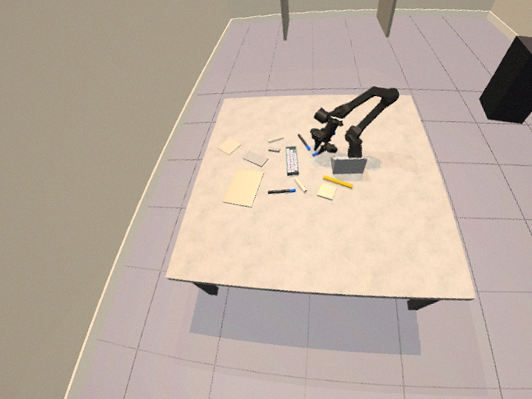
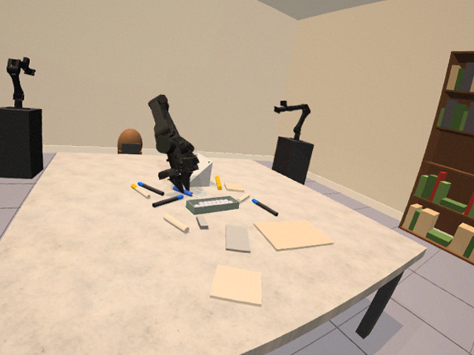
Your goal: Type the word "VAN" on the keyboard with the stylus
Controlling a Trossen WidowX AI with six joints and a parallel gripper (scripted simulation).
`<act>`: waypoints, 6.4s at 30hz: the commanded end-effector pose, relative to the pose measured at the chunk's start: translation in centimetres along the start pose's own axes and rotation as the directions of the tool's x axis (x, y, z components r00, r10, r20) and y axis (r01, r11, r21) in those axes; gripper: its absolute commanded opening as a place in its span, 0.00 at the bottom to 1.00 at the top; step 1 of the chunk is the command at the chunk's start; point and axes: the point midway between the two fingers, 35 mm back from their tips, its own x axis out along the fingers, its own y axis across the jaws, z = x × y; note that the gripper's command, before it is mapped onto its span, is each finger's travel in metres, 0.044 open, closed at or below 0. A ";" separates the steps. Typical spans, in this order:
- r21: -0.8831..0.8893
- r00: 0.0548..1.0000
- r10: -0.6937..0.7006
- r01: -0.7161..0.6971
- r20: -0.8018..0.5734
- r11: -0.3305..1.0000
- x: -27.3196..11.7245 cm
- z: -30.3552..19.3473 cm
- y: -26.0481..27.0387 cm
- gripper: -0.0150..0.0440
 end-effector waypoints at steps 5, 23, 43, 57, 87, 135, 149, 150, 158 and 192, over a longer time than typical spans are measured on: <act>-0.005 1.000 0.013 -0.013 -0.002 1.000 0.3 -0.2 0.4 0.51; -0.001 1.000 0.008 -0.008 -0.004 1.000 0.3 -0.2 0.2 0.25; 0.000 1.000 0.012 -0.012 -0.003 1.000 -3.7 2.2 0.2 0.25; 0.000 1.000 0.010 -0.010 -0.002 1.000 -4.1 2.4 0.2 0.25; 0.770 0.930 0.365 -0.267 0.048 0.580 -4.4 9.0 -1.2 0.25; 0.776 0.619 0.781 0.448 0.089 -0.444 0.1 19.0 -1.2 0.25; 0.776 0.619 0.781 0.449 0.088 -0.443 2.4 17.5 -1.1 0.25; 0.776 0.619 0.781 0.449 0.088 -0.443 2.4 17.5 -1.1 0.25; 0.776 0.619 0.781 0.449 0.088 -0.443 2.4 17.5 -1.1 0.25; 0.776 0.620 0.780 0.448 0.088 -0.444 2.7 17.8 -1.4 0.39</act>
